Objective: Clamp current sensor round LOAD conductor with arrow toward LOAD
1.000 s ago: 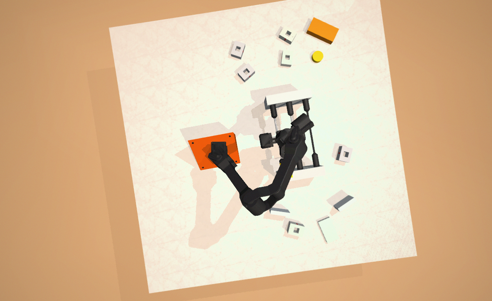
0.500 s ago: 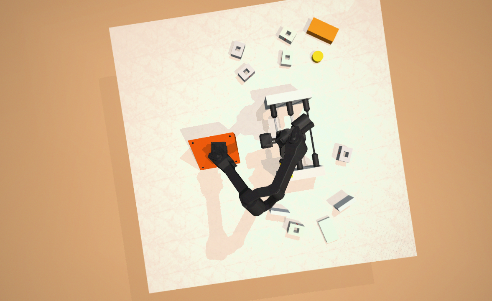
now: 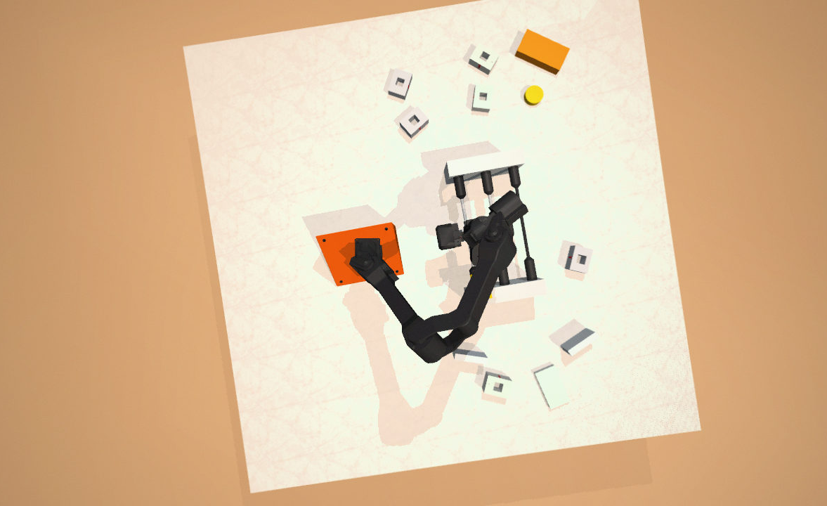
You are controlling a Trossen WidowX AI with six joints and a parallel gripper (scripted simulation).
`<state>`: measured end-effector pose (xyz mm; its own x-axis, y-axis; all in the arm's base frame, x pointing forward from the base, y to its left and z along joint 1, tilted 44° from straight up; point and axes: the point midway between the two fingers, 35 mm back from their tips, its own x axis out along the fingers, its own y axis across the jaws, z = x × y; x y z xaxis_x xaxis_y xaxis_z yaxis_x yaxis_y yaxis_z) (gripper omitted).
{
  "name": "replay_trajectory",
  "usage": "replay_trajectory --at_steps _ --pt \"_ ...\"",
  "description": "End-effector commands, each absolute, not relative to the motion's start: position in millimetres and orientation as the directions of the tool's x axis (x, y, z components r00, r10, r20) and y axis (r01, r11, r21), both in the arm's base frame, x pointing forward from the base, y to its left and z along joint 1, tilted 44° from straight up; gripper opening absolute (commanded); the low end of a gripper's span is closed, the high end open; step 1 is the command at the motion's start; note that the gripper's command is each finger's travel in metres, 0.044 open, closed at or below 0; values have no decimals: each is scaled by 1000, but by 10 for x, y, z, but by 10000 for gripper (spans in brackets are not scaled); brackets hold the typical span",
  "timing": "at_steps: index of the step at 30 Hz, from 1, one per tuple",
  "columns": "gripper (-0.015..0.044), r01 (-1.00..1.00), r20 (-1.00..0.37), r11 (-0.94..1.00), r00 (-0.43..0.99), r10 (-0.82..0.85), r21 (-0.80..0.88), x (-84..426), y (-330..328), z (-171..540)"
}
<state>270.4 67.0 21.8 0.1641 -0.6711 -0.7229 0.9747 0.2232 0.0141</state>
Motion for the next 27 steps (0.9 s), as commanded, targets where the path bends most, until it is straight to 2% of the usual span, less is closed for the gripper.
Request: replay_trajectory --at_steps 1,8,16,27 --pt "251 975 -723 223 165 -671 16 2708 670 216" --pt "205 975 -723 223 165 -671 16 2708 670 216" --pt "0 975 -723 222 161 -671 11 2696 670 220" --pt "0 975 -723 222 161 -671 11 2682 667 220"
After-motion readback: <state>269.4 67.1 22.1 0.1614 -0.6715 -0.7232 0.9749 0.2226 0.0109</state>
